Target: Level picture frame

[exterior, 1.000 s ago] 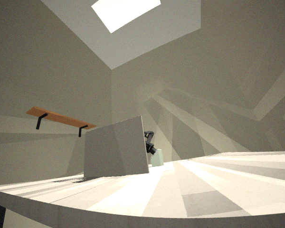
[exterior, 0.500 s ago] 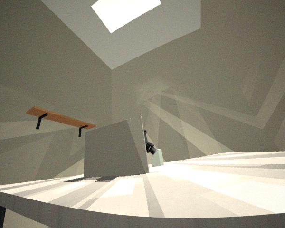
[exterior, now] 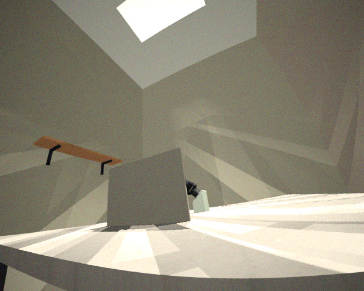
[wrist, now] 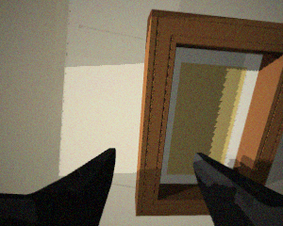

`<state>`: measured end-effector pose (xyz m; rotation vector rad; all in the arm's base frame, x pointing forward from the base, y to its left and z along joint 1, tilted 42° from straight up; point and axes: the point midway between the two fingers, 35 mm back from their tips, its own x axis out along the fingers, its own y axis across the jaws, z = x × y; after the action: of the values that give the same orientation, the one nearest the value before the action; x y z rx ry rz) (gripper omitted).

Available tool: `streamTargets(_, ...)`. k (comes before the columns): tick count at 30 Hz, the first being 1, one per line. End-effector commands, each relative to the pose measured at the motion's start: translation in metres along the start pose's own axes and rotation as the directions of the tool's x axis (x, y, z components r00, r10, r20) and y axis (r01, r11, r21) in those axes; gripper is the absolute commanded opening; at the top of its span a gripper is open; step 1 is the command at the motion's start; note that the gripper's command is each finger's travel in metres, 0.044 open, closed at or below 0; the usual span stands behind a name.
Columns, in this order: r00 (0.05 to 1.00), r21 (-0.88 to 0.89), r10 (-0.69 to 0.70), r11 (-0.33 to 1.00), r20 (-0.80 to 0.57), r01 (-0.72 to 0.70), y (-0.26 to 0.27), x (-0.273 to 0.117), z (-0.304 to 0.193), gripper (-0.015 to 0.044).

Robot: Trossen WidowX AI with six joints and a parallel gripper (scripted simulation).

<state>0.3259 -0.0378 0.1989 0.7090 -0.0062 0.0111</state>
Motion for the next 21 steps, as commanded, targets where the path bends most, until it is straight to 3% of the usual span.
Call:
streamTargets(1, 1.0, 0.004, -0.001, 1.0, 0.003, 0.001, 0.0, 0.001, 0.0, 0.026)
streamTargets(21, 1.0, 0.004, -0.001, 1.0, 0.004, 0.001, 0.0, 0.021, 0.002, 0.026)
